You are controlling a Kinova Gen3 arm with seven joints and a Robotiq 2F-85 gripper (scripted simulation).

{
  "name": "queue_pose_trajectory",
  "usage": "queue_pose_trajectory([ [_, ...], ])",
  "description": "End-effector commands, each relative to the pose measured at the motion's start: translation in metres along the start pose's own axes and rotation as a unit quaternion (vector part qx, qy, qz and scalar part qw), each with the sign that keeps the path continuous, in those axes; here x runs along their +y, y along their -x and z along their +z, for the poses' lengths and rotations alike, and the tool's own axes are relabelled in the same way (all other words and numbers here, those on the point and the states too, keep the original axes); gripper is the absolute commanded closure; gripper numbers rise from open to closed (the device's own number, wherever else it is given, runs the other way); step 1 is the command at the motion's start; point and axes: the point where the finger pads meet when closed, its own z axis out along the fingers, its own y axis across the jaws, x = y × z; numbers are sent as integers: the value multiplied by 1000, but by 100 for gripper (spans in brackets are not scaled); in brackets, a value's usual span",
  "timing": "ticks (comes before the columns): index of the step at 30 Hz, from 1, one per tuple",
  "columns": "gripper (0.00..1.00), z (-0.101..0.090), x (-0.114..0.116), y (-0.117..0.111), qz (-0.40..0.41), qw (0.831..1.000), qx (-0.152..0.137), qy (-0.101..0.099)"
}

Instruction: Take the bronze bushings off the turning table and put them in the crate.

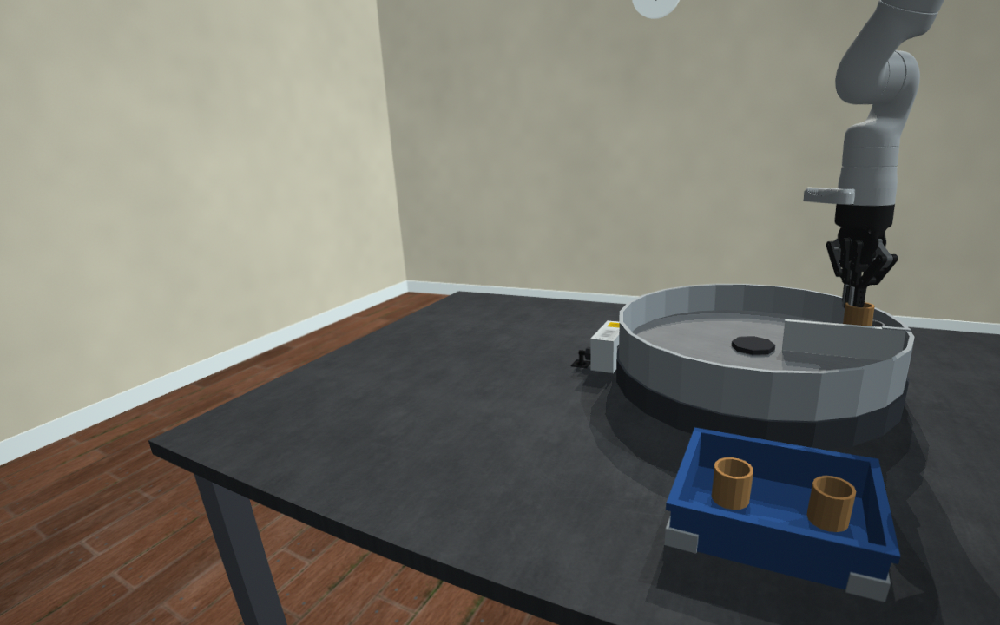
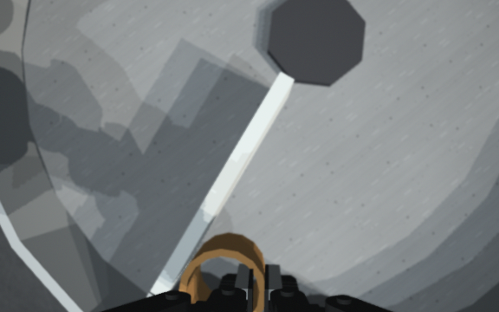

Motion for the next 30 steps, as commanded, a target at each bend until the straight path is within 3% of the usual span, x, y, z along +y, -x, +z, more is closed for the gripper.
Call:
queue_pose_trajectory([
  [1,100,-1,0,-1,0,1000,1,1],
  [21,100,-8,0,-1,0,1000,1,1],
  [26,100,-32,0,0,0,1000,1,1],
  [30,100,-32,0,0,0,1000,1,1],
])
